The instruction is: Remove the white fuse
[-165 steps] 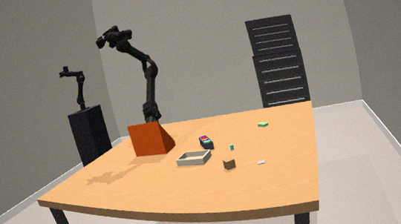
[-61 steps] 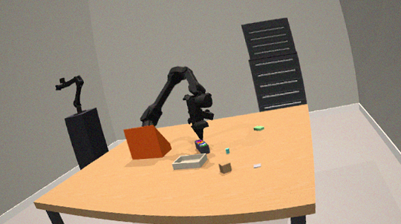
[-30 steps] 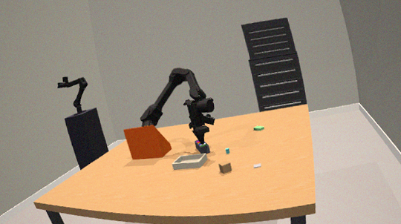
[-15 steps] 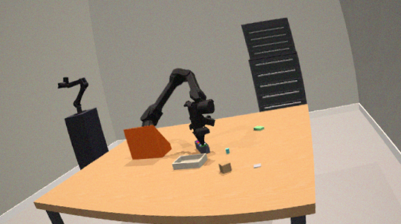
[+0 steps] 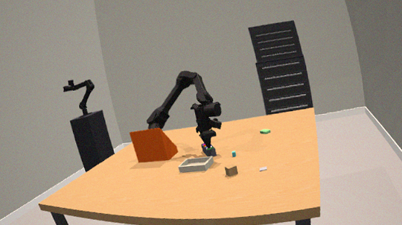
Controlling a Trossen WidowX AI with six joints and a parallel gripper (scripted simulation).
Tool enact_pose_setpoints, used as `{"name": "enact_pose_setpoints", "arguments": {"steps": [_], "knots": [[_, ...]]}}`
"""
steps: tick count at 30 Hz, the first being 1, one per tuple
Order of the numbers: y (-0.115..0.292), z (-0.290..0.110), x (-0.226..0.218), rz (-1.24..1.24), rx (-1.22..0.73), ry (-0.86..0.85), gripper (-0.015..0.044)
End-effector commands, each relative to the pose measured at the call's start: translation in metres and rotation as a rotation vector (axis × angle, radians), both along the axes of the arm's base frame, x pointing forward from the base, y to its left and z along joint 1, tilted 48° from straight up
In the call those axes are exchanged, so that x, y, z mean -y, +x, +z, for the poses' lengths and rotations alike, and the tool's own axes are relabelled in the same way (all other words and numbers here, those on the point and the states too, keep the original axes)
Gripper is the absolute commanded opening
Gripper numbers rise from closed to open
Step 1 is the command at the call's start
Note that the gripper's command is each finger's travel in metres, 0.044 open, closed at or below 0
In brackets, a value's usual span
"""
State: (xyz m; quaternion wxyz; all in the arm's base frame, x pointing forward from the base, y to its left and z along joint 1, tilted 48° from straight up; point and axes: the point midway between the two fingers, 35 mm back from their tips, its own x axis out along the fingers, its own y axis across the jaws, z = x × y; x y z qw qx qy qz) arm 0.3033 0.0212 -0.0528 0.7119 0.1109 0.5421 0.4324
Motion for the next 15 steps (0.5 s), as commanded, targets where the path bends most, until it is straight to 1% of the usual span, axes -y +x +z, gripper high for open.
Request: {"name": "enact_pose_setpoints", "arguments": {"steps": [1, 15], "knots": [[0.0006, 0.0018, 0.0024, 0.002, 0.005, -0.002, 0.0], [0.0006, 0.0063, 0.0076, 0.0, 0.004, -0.002, 0.0]]}}
